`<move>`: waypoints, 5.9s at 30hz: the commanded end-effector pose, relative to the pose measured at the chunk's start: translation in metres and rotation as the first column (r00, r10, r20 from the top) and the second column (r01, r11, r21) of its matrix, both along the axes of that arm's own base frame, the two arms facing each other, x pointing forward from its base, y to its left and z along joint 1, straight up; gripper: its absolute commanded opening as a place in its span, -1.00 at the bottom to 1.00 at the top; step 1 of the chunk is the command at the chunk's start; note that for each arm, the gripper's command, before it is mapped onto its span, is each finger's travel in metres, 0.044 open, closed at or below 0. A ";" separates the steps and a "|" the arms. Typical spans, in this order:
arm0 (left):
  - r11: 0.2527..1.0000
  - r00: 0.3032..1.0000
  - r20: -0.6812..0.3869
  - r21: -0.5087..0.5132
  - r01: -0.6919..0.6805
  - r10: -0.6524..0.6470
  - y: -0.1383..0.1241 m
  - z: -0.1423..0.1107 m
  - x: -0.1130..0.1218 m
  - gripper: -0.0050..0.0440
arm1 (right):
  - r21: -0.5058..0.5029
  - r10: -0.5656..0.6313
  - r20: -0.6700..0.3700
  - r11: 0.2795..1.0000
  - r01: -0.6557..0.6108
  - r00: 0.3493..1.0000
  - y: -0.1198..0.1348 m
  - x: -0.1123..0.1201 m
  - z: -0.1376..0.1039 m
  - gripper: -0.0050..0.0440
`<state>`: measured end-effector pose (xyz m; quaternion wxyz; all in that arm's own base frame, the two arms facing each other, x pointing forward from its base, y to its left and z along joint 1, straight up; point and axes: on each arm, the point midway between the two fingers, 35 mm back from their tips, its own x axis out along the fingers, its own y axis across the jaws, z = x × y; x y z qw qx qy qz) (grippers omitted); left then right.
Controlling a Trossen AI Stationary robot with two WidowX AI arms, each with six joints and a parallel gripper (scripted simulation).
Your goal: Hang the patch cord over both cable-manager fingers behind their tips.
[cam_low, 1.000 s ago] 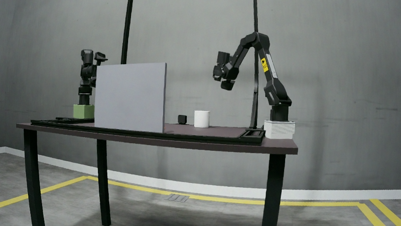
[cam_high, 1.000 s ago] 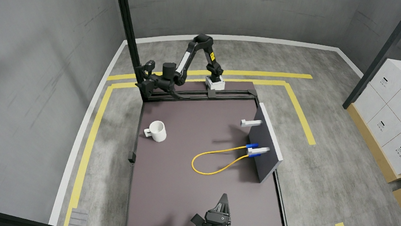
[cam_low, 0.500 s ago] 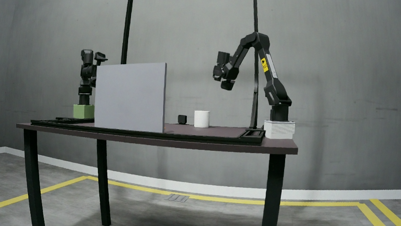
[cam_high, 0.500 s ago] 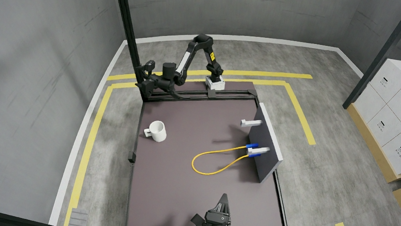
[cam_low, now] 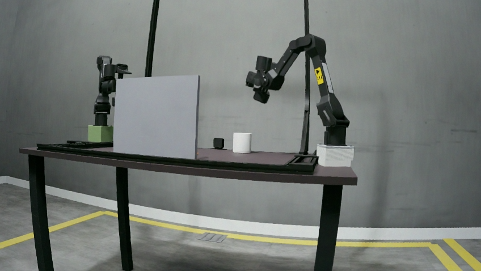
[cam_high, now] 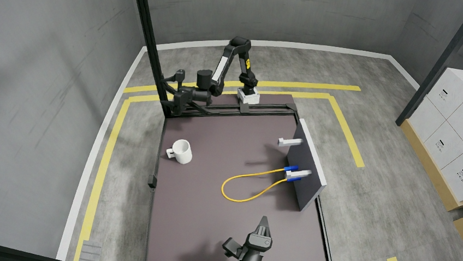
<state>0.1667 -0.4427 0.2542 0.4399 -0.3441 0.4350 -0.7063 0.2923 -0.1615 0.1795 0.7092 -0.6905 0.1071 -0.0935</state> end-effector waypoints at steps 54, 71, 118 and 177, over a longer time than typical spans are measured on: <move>0.069 -0.189 0.727 -0.309 -0.948 0.661 0.344 0.074 0.175 1.00 | 0.963 -0.320 -0.011 0.253 0.096 0.947 0.102 0.183 -0.148 1.00; -0.224 -0.408 0.848 -0.349 -0.910 0.337 0.439 0.065 0.150 1.00 | 0.998 -0.422 -0.049 0.008 0.057 0.906 0.158 0.196 -0.209 1.00; 0.099 0.239 0.944 0.222 -0.970 0.228 0.292 0.009 0.288 1.00 | 0.999 -0.426 -0.046 -0.004 0.048 0.904 0.160 0.195 -0.208 1.00; 0.215 0.684 0.706 0.707 -0.673 -0.182 0.132 -0.175 0.315 1.00 | 0.999 -0.426 -0.046 -0.004 0.048 0.904 0.160 0.195 -0.208 1.00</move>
